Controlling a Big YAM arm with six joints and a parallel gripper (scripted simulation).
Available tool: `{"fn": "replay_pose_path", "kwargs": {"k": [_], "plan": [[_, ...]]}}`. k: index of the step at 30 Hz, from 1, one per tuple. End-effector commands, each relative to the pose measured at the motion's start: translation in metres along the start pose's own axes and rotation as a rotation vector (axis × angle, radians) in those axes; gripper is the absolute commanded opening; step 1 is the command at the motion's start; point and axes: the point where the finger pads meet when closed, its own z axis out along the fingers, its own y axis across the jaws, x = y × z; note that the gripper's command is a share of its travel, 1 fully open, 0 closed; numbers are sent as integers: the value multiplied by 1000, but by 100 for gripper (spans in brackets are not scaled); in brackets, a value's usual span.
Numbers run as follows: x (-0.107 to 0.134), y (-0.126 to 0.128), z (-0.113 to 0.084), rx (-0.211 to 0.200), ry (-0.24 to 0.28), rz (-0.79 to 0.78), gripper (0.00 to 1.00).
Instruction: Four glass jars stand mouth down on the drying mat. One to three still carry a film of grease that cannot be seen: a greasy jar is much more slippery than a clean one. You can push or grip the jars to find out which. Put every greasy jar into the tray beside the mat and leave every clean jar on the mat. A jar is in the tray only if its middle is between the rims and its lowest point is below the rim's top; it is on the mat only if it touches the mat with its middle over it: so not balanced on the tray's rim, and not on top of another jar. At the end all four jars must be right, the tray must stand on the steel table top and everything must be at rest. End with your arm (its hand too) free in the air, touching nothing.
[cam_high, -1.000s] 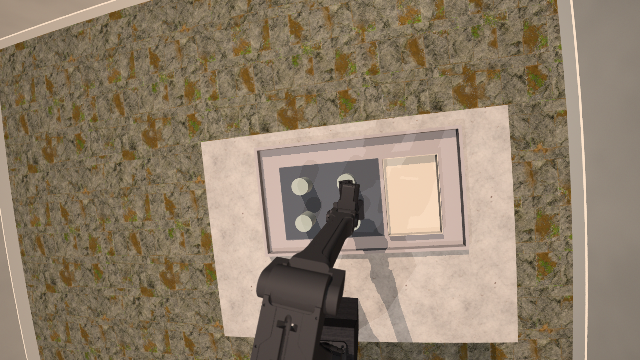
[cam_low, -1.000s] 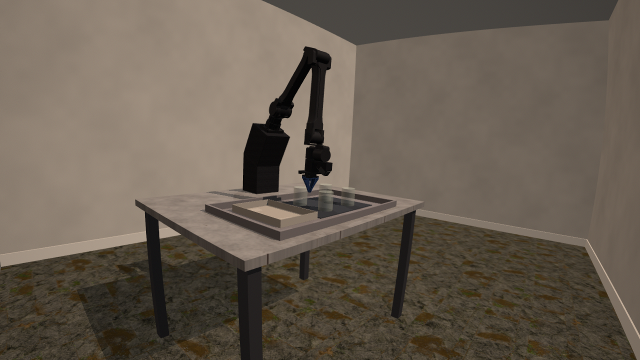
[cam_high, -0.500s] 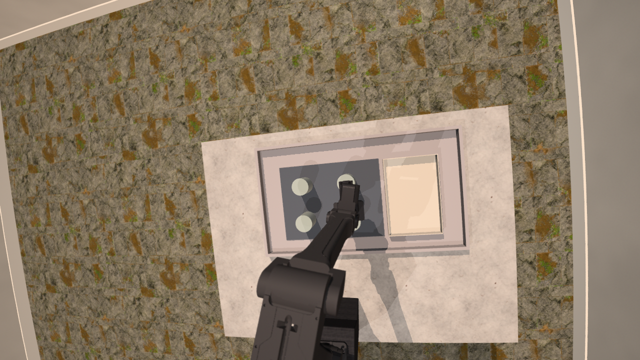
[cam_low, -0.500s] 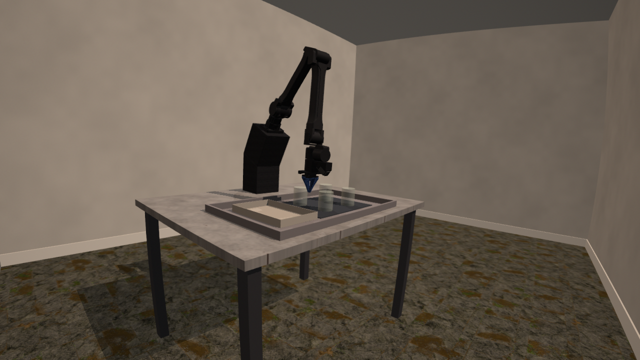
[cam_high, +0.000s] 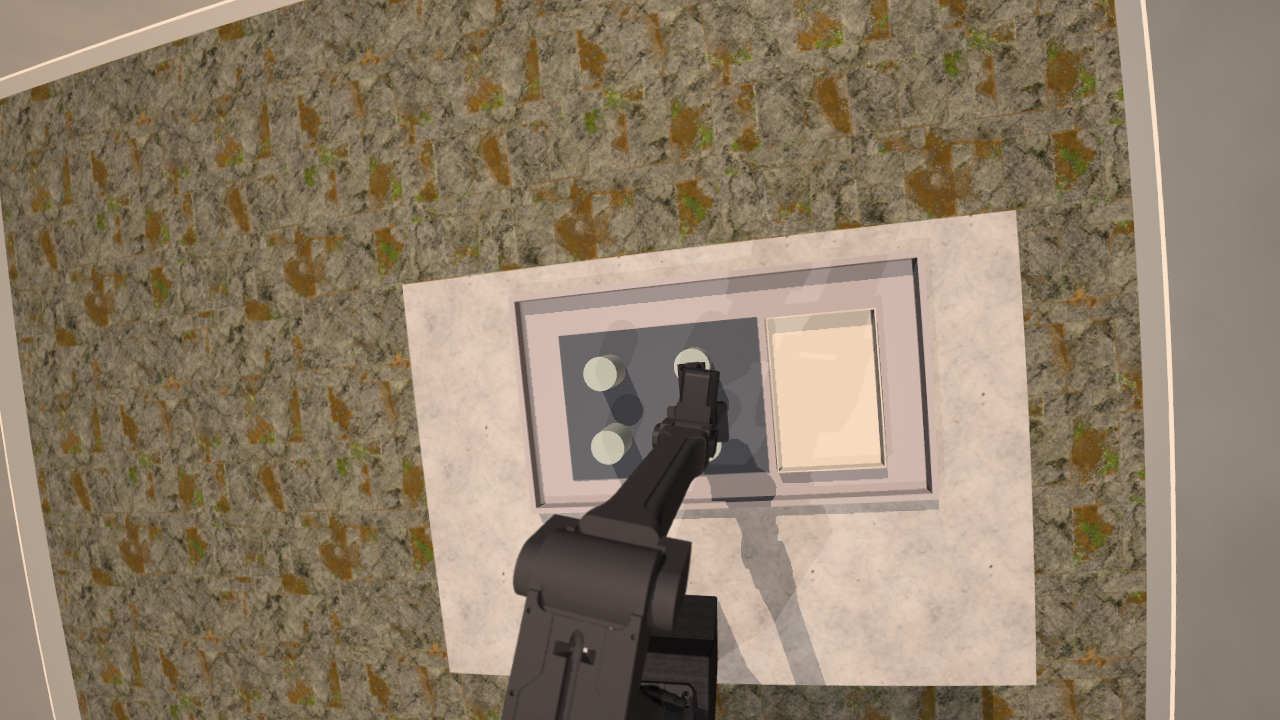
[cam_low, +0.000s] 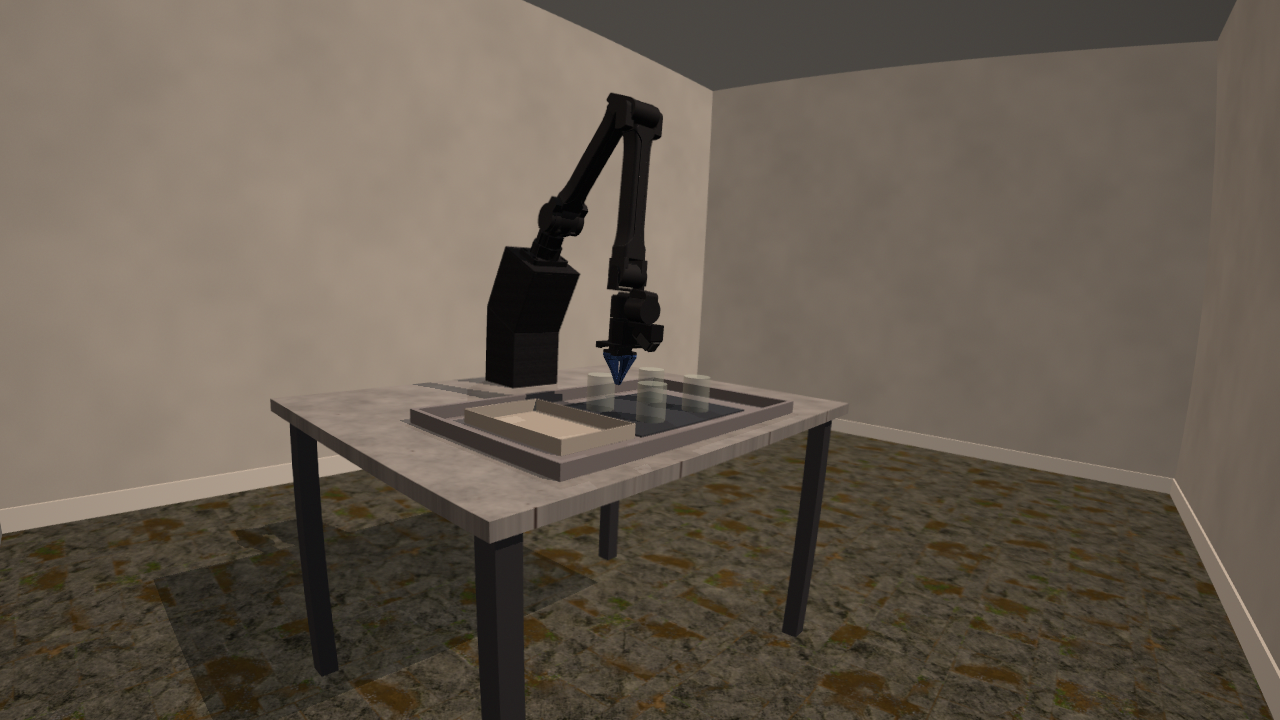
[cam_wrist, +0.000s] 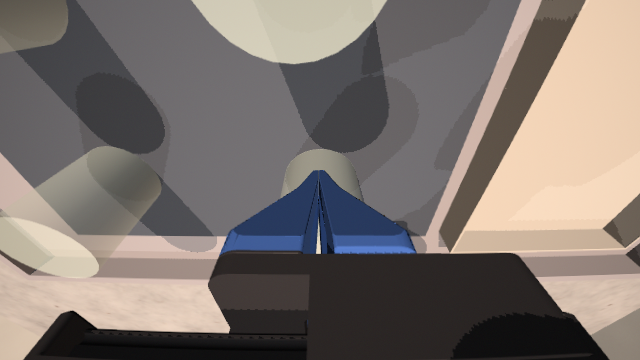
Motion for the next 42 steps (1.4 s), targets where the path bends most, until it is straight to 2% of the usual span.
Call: {"fn": "replay_pose_path", "kwargs": {"k": [1, 42], "plan": [[-8, -1, -5, 3, -29, -11, 0], [-3, -1, -5, 3, -29, -11, 0]]}}
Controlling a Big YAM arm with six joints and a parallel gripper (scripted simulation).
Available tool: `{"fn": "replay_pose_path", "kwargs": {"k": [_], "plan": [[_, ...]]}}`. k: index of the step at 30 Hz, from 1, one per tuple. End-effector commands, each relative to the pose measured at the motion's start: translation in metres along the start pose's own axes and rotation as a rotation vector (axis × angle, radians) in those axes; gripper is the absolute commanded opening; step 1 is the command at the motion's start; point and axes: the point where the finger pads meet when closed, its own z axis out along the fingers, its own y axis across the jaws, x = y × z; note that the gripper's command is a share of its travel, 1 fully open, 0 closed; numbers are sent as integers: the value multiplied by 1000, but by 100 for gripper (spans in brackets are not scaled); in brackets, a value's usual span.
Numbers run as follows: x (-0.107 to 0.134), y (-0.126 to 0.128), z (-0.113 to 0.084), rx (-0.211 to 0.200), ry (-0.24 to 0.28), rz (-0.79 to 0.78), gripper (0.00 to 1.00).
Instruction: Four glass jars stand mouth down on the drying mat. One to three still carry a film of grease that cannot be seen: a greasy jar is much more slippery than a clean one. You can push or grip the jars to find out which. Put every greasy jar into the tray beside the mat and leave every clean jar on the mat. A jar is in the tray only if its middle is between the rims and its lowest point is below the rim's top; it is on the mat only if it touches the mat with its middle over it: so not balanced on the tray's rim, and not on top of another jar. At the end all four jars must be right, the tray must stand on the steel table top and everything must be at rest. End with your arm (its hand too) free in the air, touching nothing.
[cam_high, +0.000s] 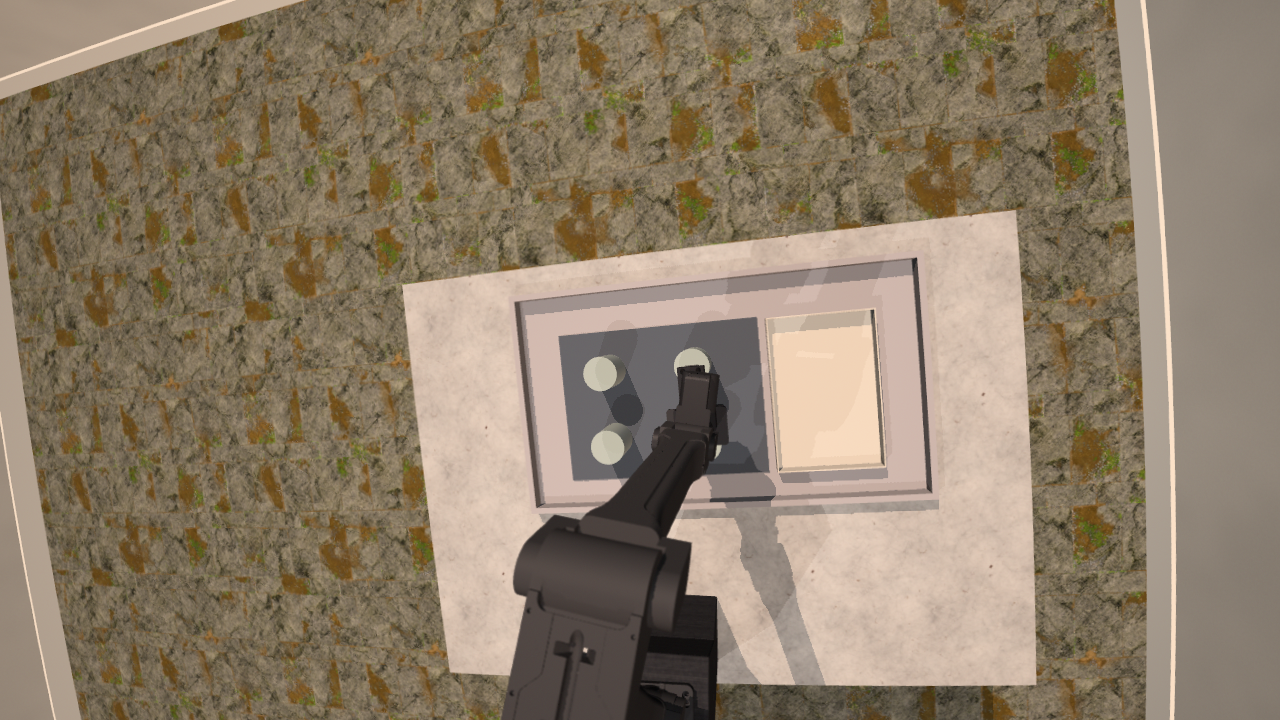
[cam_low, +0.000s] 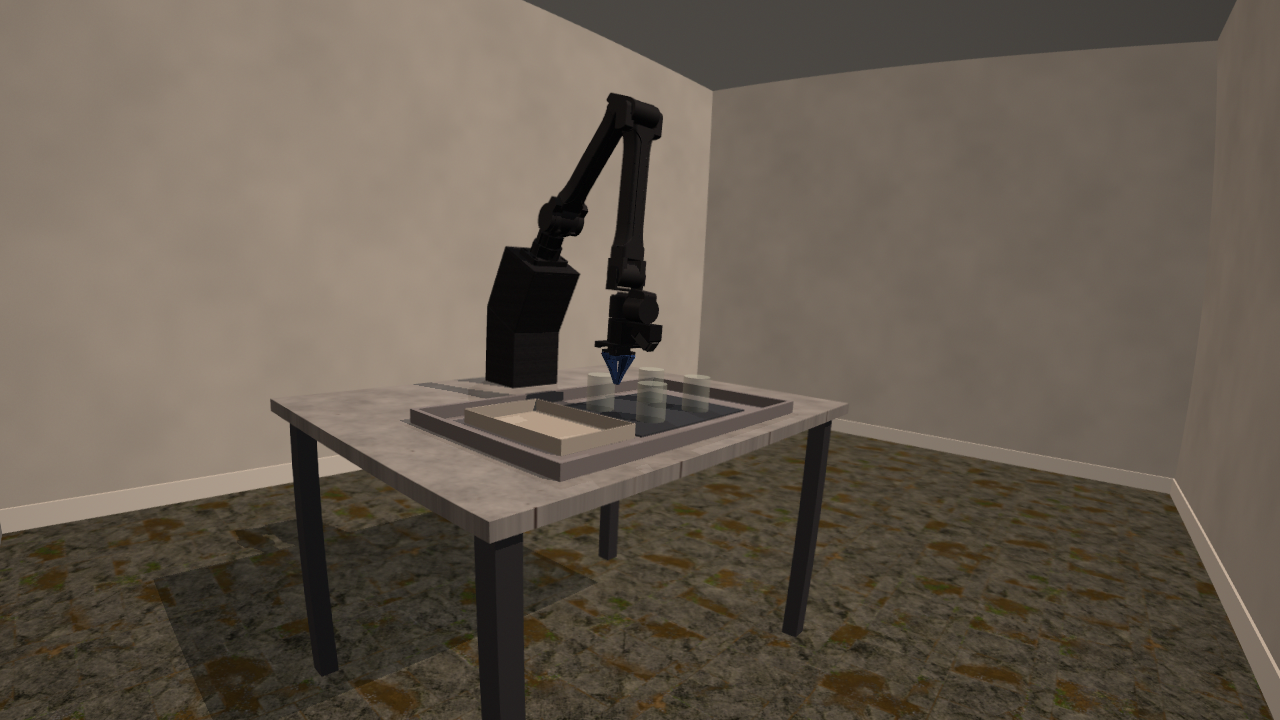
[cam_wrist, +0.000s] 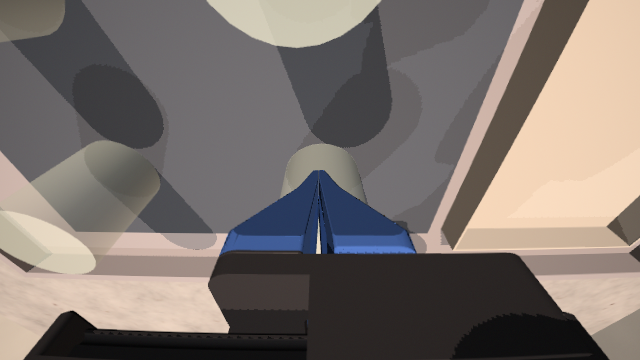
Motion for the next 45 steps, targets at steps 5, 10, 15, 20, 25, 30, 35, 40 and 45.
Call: {"fn": "replay_pose_path", "kwargs": {"k": [5, 10, 15, 20, 25, 30, 35, 40, 45], "plan": [[-7, -2, -5, 4, -29, -9, 0], [-7, -2, -5, 4, -29, -9, 0], [-6, -2, -5, 4, -29, -9, 0], [-6, -2, -5, 4, -29, -9, 0], [-5, -2, -5, 4, -29, -9, 0], [-4, -2, -5, 4, -29, -9, 0], [-4, -2, -5, 4, -29, -9, 0], [-3, -2, -5, 4, -29, -9, 0], [-3, -2, -5, 4, -29, -9, 0]]}}
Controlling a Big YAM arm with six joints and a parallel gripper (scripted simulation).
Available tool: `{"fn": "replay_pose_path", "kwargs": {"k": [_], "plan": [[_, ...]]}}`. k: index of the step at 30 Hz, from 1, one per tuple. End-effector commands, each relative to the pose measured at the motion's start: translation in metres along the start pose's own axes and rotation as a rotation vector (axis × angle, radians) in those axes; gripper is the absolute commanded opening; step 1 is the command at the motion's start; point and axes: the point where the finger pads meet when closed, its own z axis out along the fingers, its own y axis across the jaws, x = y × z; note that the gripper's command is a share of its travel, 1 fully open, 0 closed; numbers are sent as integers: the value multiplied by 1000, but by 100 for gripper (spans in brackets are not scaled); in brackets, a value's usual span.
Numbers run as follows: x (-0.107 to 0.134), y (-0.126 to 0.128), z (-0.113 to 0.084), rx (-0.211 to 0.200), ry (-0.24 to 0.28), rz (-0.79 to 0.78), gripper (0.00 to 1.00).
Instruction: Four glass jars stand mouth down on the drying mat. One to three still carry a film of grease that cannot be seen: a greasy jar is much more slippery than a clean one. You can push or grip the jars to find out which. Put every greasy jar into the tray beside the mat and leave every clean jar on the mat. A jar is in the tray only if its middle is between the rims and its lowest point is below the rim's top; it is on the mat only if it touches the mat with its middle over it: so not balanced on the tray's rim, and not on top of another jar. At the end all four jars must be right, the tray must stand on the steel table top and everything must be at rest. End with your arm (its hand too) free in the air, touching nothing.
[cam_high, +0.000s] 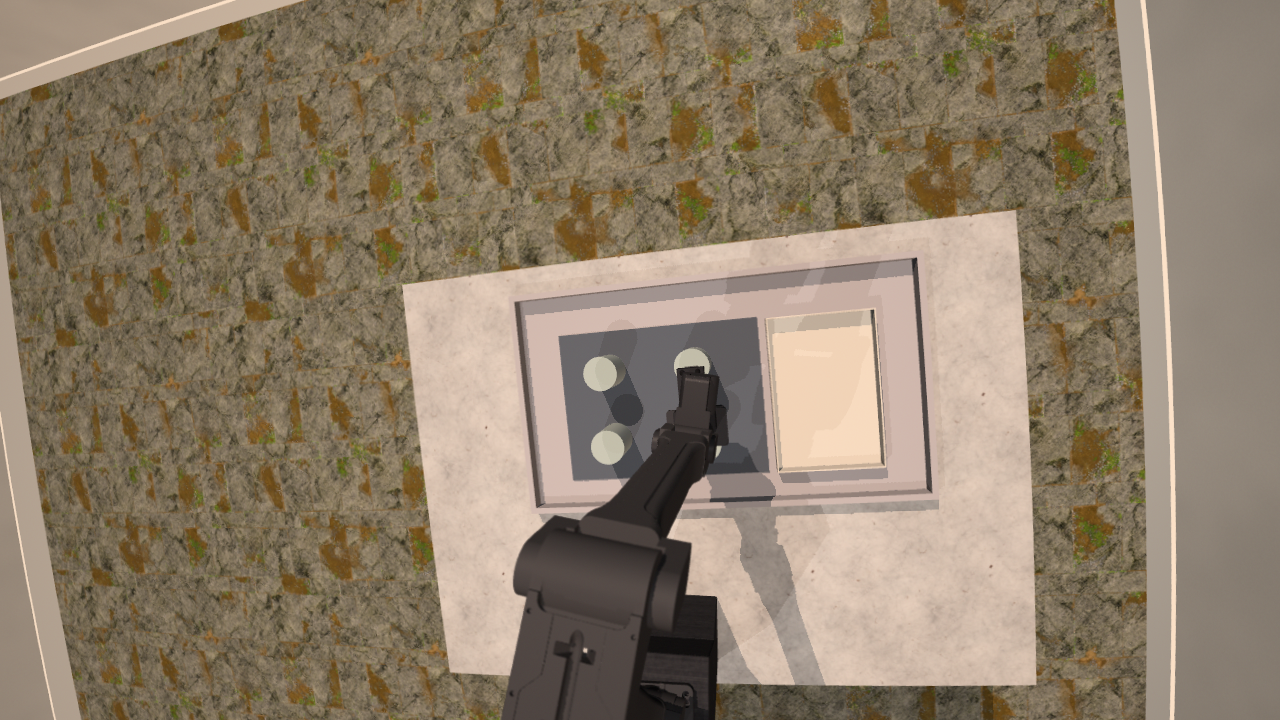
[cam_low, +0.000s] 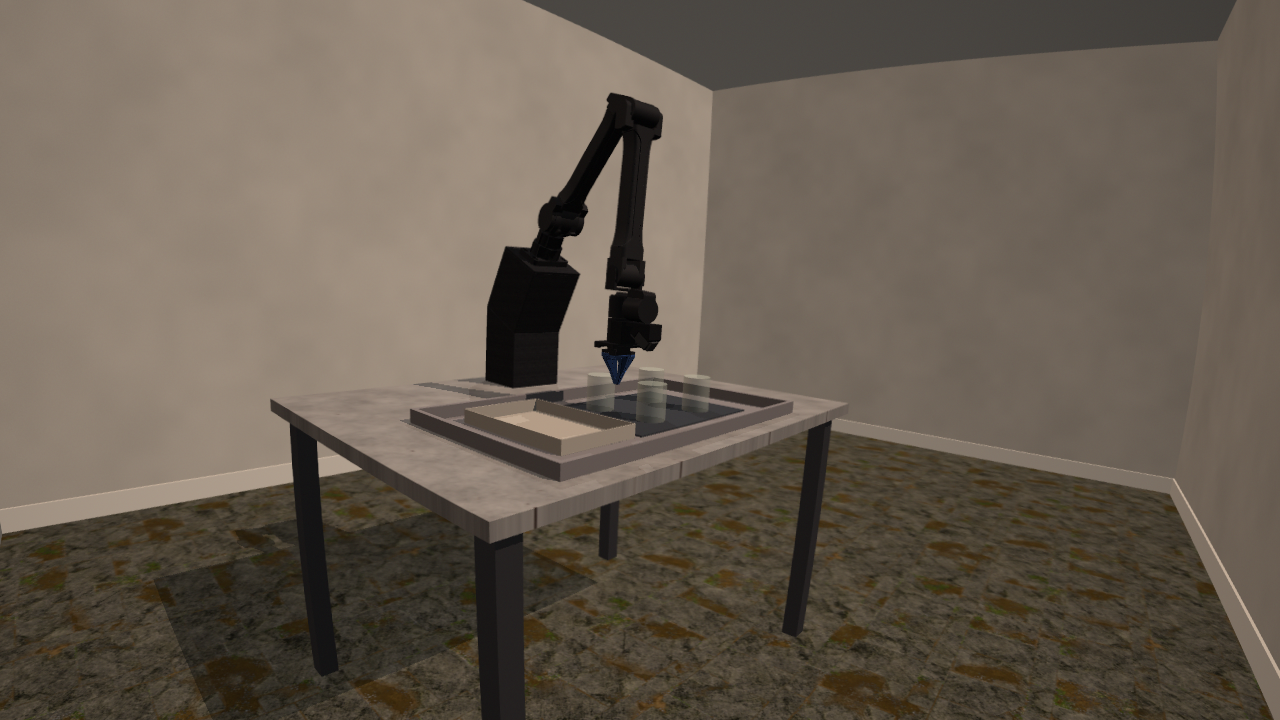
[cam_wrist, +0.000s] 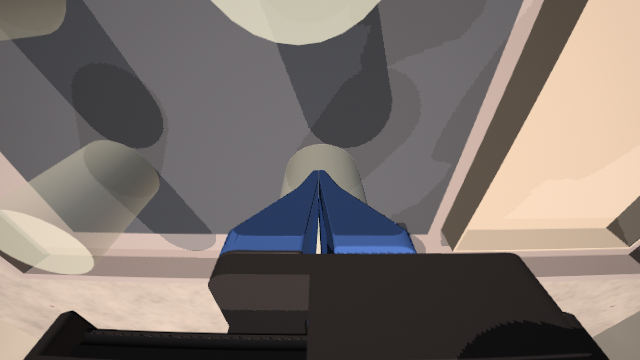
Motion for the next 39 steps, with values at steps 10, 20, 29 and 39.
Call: {"fn": "replay_pose_path", "kwargs": {"k": [10, 20, 29, 39], "plan": [[-2, -2, -5, 3, -19, -5, 0], [-1, -2, -5, 3, -19, -5, 0], [0, -2, -5, 3, -19, -5, 0], [1, -2, -5, 3, -19, -5, 0]]}}
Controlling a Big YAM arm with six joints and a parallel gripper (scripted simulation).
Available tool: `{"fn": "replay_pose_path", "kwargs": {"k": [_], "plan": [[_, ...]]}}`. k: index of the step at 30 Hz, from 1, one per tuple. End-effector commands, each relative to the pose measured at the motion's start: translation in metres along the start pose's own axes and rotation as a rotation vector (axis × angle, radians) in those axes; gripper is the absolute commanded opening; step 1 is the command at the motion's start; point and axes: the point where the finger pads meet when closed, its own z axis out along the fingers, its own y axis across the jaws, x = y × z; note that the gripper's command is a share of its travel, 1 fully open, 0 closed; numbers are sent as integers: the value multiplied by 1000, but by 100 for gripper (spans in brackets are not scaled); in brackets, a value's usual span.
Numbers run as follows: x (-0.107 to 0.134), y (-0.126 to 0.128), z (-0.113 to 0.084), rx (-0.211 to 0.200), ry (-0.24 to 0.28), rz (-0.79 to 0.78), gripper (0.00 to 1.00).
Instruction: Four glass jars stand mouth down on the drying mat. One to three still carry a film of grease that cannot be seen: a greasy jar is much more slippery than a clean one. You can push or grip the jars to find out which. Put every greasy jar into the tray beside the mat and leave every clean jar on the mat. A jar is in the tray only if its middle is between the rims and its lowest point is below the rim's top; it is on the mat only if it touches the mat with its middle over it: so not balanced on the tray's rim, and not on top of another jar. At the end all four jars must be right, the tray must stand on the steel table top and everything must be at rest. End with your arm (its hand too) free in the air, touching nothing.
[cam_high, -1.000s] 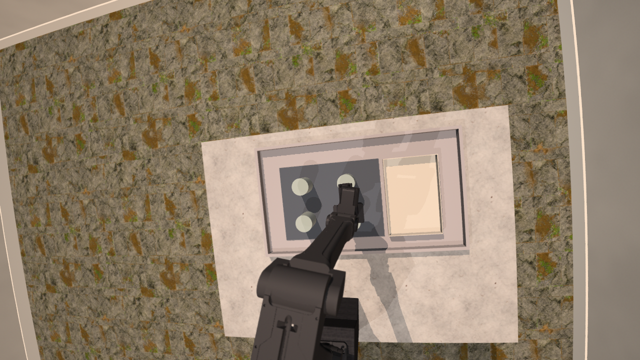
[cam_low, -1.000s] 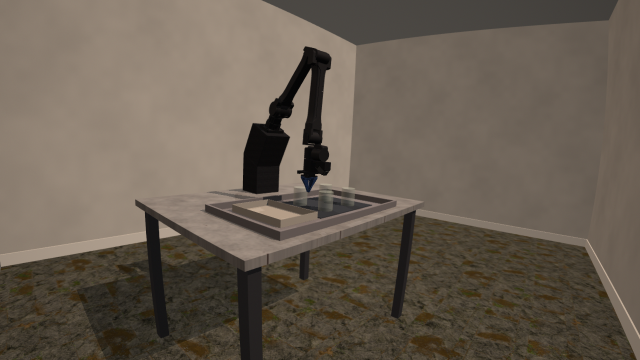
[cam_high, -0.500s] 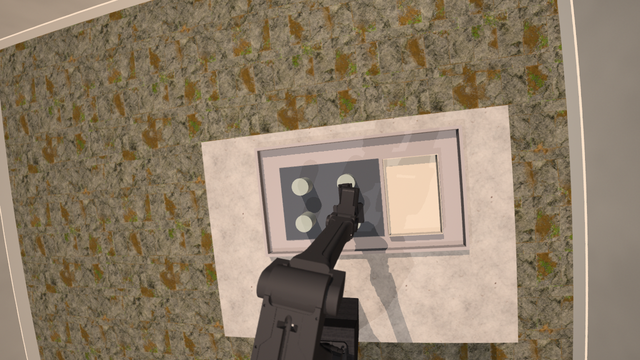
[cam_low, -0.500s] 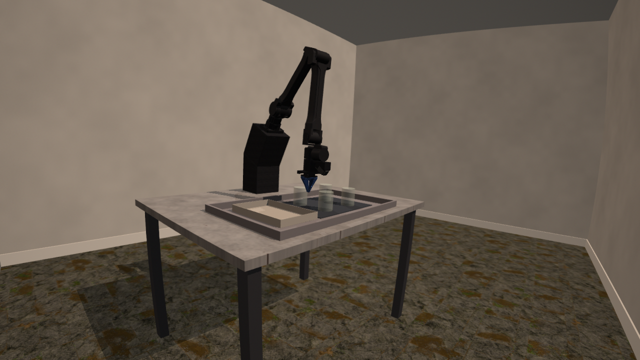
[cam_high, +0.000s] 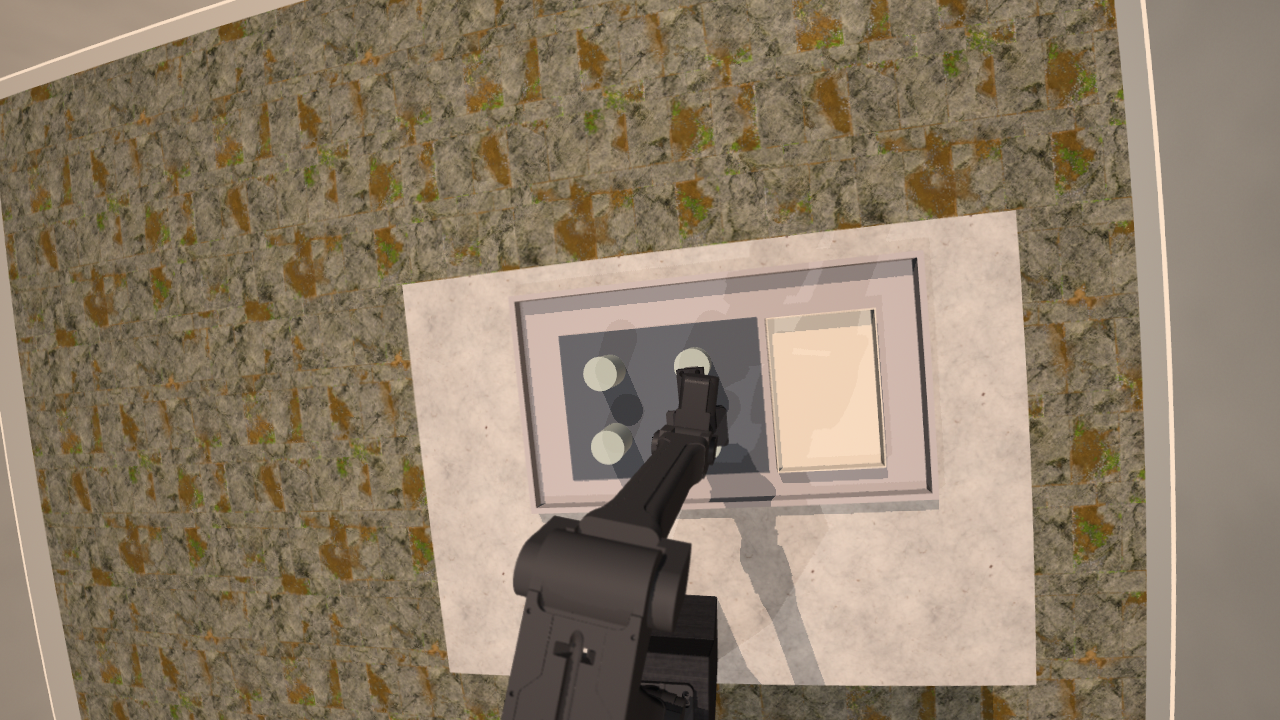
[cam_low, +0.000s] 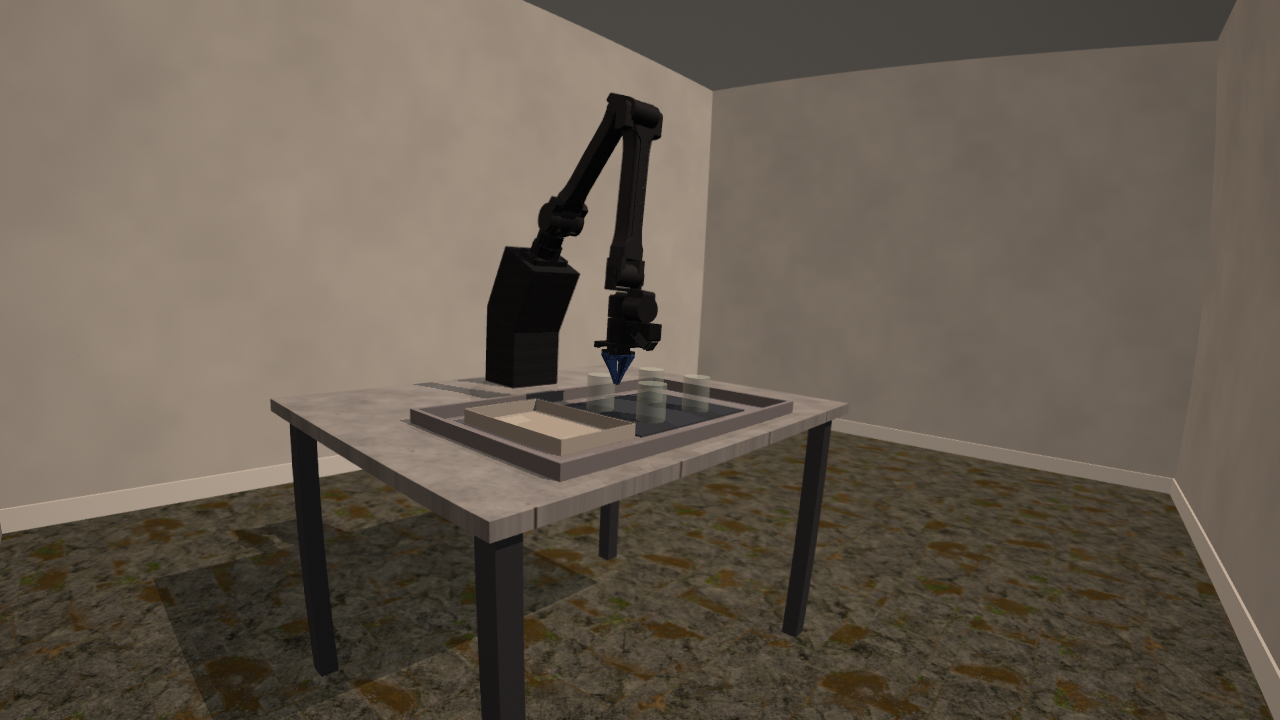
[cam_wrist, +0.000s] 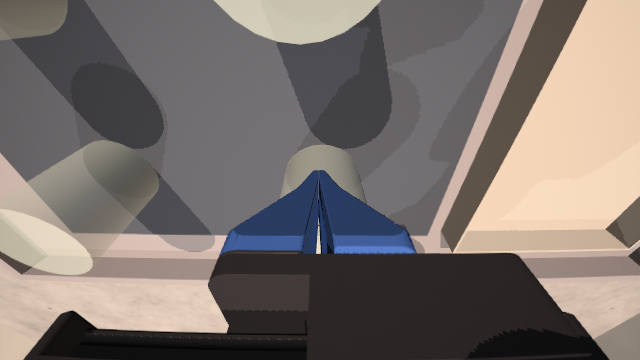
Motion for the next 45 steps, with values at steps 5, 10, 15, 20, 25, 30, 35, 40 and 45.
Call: {"fn": "replay_pose_path", "kwargs": {"k": [5, 10, 15, 20, 25, 30, 35, 40, 45], "plan": [[2, -2, -5, 2, -10, -2, 0], [2, -2, -5, 2, -10, -2, 0], [3, -2, -5, 2, -10, -2, 0], [4, -2, -5, 2, -10, -2, 0], [4, -2, -5, 2, -10, -2, 0], [5, -2, -5, 2, -10, -2, 0], [5, -2, -5, 2, -10, -2, 0], [6, -2, -5, 2, -10, -2, 0], [6, -2, -5, 2, -10, -2, 0]]}}
